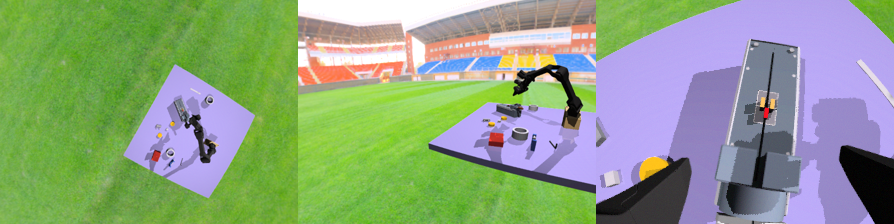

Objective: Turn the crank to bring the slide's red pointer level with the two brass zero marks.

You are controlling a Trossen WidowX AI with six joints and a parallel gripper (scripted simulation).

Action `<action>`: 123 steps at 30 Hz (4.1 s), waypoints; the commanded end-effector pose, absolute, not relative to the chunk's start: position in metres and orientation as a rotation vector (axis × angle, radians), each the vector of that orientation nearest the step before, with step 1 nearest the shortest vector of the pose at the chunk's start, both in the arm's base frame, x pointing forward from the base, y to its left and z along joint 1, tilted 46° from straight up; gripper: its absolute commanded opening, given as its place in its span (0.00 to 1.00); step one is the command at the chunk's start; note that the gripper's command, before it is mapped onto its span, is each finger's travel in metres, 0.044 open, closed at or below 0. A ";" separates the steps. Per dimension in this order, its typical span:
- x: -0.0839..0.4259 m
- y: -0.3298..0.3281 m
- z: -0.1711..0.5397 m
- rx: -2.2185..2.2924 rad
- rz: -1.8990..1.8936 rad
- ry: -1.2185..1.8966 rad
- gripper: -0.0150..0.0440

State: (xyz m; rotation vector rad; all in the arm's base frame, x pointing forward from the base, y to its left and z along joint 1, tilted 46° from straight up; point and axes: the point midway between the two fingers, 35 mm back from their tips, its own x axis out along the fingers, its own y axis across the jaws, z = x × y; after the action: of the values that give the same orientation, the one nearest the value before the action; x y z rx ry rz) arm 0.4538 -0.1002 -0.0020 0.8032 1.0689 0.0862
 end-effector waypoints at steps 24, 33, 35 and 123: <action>0.399 -0.030 0.020 0.905 -0.172 1.033 1.00; 0.394 -0.007 -0.001 0.908 -0.172 1.032 1.00; 0.394 -0.006 -0.003 0.908 -0.172 1.032 1.00; 0.385 0.053 -0.064 0.911 -0.170 1.033 0.25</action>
State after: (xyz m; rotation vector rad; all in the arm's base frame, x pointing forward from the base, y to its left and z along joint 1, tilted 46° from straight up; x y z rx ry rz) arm 0.3864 0.0483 -0.0563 0.9156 1.0229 -0.1719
